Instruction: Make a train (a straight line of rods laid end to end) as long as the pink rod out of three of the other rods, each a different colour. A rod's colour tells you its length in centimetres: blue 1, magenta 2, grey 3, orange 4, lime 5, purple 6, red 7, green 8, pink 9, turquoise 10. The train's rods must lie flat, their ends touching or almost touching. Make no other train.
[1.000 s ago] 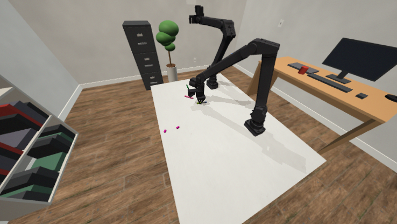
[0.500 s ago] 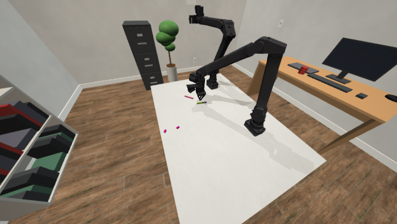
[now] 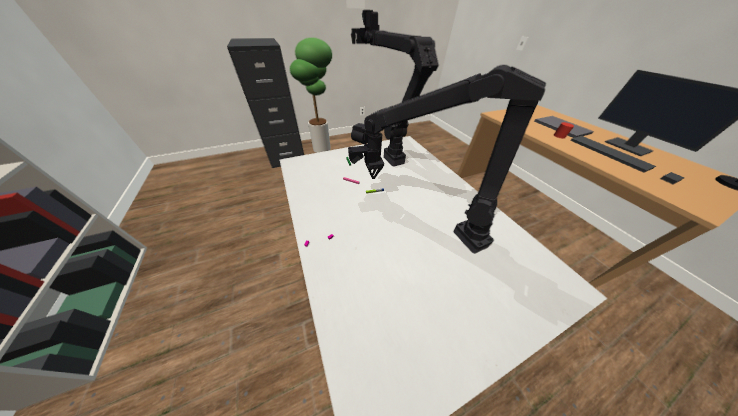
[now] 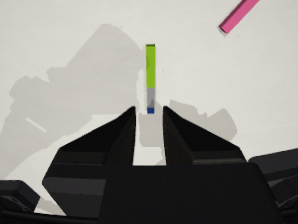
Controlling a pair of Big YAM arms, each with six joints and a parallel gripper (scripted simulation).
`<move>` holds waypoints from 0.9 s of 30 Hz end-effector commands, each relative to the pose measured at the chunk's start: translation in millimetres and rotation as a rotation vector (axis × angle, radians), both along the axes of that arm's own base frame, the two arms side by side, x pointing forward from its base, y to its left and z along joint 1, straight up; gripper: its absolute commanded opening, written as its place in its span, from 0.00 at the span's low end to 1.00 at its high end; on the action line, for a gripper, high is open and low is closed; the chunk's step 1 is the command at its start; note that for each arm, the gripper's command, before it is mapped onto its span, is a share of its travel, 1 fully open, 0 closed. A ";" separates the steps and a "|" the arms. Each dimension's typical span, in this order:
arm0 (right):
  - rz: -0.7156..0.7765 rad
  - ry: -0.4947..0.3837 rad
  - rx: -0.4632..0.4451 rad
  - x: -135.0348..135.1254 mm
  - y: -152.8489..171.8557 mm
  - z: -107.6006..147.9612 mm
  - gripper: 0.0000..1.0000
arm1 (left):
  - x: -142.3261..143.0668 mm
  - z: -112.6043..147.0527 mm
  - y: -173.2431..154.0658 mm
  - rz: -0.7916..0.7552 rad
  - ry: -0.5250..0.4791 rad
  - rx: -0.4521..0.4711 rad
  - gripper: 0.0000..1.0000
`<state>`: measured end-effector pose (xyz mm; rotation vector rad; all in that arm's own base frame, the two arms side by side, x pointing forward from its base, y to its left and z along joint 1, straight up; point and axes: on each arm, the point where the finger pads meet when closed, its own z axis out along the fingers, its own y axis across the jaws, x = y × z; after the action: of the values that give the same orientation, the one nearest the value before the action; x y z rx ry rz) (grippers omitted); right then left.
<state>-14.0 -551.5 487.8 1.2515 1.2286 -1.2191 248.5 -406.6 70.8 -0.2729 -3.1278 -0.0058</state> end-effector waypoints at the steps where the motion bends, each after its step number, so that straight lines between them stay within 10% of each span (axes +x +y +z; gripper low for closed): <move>1: -0.004 -0.008 -0.035 -3.4 6.9 12.7 1.00 | 8.4 18.5 -20.4 0.008 -0.028 -0.048 0.23; 2: -0.004 -0.008 -0.035 -3.4 6.9 12.7 1.00 | 8.9 19.4 -21.3 0.008 -0.030 -0.053 0.23; 3: -0.004 -0.008 -0.035 -3.4 6.9 12.7 1.00 | 7.8 17.4 -19.4 0.008 -0.027 -0.048 1.00; 27: -0.004 -0.008 -0.035 -3.4 6.9 12.7 1.00 | 8.8 36.6 -21.1 0.008 -0.037 -0.065 1.00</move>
<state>-14.0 -551.5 487.8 1.2515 1.2286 -1.2191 248.8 -407.0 72.4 -0.2728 -3.1275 -0.0065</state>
